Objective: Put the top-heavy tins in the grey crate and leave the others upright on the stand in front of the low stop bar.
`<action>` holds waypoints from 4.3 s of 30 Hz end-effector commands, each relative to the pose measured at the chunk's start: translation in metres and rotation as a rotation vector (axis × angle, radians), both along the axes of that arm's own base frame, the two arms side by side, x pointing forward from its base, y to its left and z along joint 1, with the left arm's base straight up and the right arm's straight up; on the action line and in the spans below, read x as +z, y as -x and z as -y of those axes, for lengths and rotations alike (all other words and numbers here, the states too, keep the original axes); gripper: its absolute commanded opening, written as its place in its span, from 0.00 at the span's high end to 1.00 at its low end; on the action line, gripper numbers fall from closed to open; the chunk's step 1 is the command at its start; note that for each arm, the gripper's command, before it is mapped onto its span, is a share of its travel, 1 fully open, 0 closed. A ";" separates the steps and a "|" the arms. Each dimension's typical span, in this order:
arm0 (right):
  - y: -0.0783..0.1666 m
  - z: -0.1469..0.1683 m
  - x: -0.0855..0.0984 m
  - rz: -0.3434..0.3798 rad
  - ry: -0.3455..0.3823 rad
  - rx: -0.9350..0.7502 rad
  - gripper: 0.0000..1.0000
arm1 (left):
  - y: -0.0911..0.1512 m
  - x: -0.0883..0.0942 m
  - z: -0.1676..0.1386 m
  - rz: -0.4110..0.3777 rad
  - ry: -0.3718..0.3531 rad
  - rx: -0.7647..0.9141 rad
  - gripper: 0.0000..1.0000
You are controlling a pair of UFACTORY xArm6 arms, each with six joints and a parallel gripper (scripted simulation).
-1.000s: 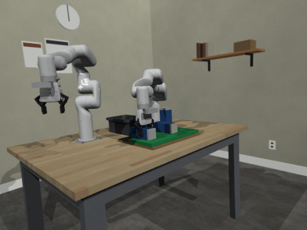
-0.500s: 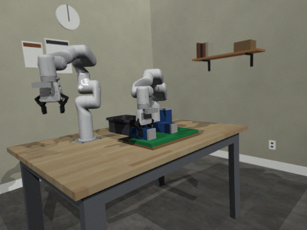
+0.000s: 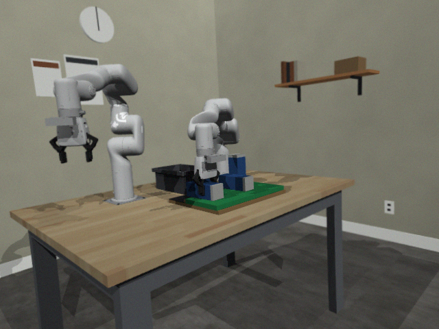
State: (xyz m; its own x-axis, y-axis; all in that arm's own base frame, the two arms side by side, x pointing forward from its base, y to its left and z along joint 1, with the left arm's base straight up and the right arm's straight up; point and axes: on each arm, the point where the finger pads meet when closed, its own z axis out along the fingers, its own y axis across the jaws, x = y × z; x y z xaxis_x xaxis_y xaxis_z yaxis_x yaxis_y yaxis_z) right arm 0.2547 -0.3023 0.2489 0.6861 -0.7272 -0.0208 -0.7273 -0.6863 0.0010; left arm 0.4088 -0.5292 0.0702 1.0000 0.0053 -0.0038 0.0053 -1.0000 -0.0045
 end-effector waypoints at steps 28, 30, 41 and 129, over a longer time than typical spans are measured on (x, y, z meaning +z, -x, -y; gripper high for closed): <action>-0.001 0.001 0.001 0.003 0.003 0.000 0.00 | -0.001 0.009 0.001 0.003 0.005 0.000 1.00; -0.001 0.001 0.001 0.003 0.003 0.000 0.00 | -0.001 0.010 0.001 0.003 0.005 0.000 1.00; -0.001 0.001 0.001 0.003 0.003 0.000 0.00 | -0.001 0.014 0.001 0.002 0.005 0.002 1.00; -0.001 0.001 0.001 0.003 0.003 0.000 0.00 | -0.034 0.006 0.012 0.003 0.005 -0.040 1.00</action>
State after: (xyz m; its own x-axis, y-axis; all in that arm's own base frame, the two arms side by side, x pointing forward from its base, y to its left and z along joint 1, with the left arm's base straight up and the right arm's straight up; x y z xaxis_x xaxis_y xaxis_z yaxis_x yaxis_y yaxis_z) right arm 0.2547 -0.3023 0.2489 0.6861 -0.7272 -0.0208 -0.7273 -0.6863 0.0010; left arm 0.4417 -0.5404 0.0726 0.9994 -0.0351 -0.0051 -0.0352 -0.9994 -0.0050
